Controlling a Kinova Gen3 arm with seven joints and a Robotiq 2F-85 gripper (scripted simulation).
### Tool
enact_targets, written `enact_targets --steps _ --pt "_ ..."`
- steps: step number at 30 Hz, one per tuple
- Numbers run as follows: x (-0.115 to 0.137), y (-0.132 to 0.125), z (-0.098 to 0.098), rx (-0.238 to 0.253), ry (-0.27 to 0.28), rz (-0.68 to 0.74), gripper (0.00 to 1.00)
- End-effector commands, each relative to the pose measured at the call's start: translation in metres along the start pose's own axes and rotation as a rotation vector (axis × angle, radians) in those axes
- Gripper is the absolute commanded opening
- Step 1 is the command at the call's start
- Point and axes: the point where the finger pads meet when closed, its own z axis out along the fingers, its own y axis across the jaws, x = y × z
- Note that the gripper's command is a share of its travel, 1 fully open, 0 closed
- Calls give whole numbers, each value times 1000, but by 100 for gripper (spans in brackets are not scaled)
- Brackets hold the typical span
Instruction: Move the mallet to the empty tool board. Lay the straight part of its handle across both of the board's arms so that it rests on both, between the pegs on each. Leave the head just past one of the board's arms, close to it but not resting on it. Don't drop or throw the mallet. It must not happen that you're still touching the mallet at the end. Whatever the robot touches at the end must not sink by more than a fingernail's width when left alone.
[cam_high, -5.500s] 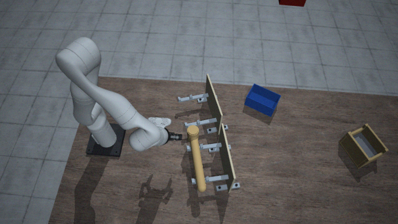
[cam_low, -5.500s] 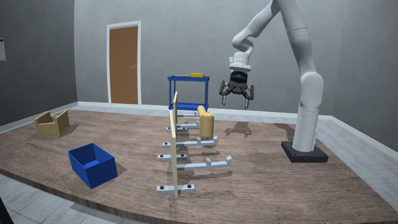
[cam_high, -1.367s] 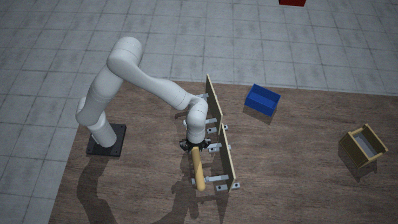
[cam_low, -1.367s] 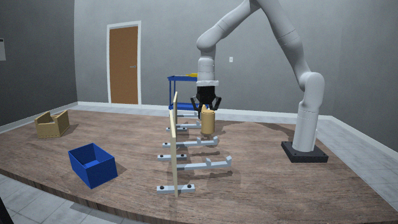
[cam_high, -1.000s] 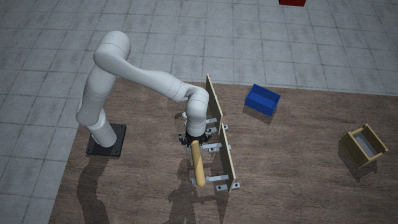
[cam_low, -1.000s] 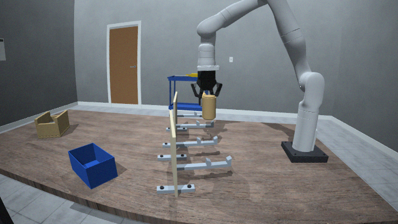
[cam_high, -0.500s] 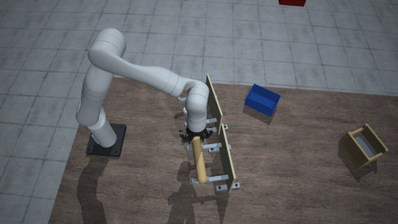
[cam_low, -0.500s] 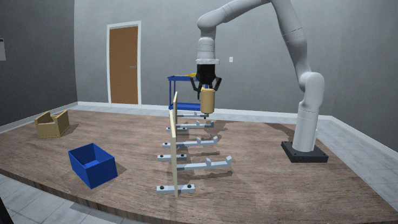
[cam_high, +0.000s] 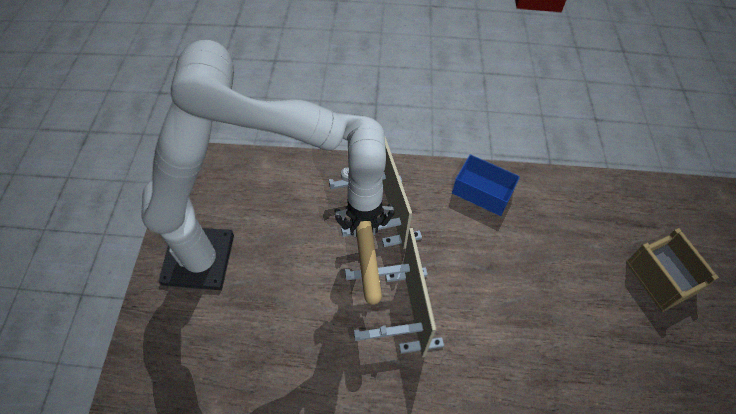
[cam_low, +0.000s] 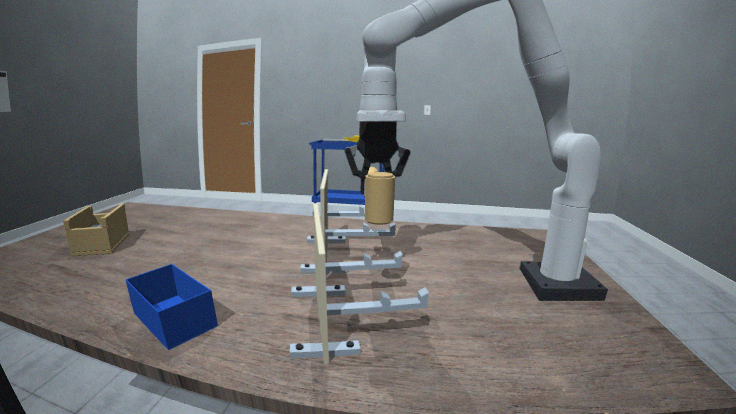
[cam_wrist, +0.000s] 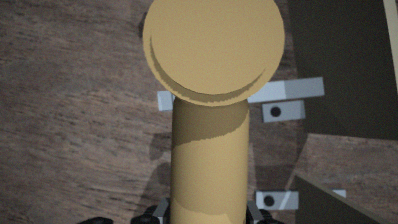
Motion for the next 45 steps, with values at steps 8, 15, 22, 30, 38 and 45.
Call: enact_targets --steps 8,15,22,30,38,45 --pt "87 1 4 -1 -2 -33 10" --pt "136 -7 7 0 -2 -33 10" --pt "175 -18 10 0 -3 -33 10" --pt "209 -31 13 1 -4 -34 10" --pt "209 -30 12 0 -4 -71 10" --pt "210 -29 12 0 -5 -127 10"
